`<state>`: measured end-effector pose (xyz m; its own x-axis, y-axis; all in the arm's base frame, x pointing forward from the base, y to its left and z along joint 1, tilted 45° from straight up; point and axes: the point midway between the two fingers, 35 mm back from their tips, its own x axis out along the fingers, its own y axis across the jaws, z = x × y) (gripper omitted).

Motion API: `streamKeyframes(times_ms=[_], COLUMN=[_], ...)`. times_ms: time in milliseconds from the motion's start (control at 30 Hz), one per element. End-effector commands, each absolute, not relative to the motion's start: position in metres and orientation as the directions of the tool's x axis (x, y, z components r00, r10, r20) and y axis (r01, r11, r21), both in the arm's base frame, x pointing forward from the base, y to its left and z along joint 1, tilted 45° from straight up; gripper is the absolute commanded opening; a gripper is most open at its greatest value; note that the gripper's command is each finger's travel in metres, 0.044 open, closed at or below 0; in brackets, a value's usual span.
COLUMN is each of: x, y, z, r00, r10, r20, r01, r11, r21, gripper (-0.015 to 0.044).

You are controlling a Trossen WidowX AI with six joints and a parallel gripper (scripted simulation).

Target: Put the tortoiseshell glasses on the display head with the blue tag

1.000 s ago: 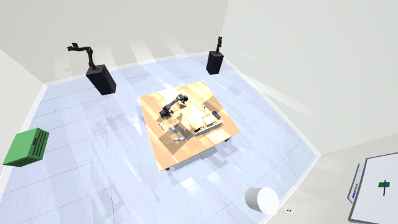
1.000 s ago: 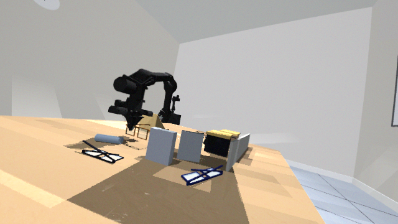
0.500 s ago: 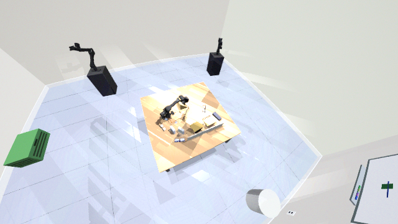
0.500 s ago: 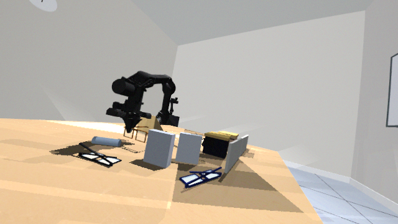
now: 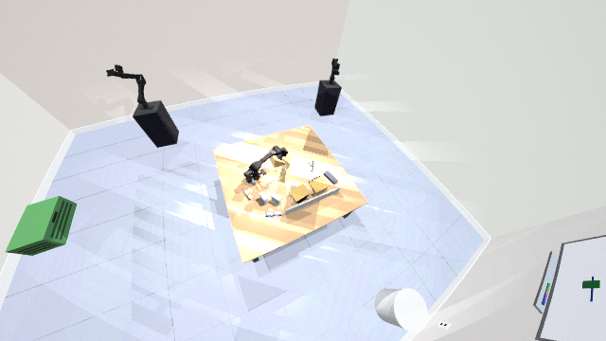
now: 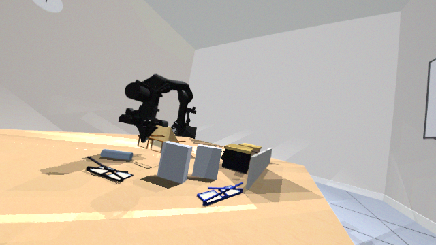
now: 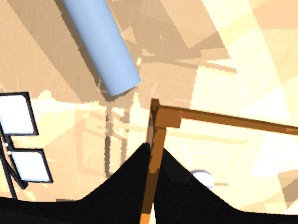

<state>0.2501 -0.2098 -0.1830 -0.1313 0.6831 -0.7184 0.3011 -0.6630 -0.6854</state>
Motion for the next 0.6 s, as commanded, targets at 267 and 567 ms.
streamKeyframes(times_ms=[267, 567], x=[0.258, 0.264], y=[-0.24, -0.231], z=[-0.149, -0.133], r00=[-0.128, -0.053], r10=[0.68, 0.728], r20=[-0.722, -0.684], r01=[0.304, 0.106], r11=[-0.666, -0.677], r21=[-0.681, -0.728], gripper=[0.0, 0.0])
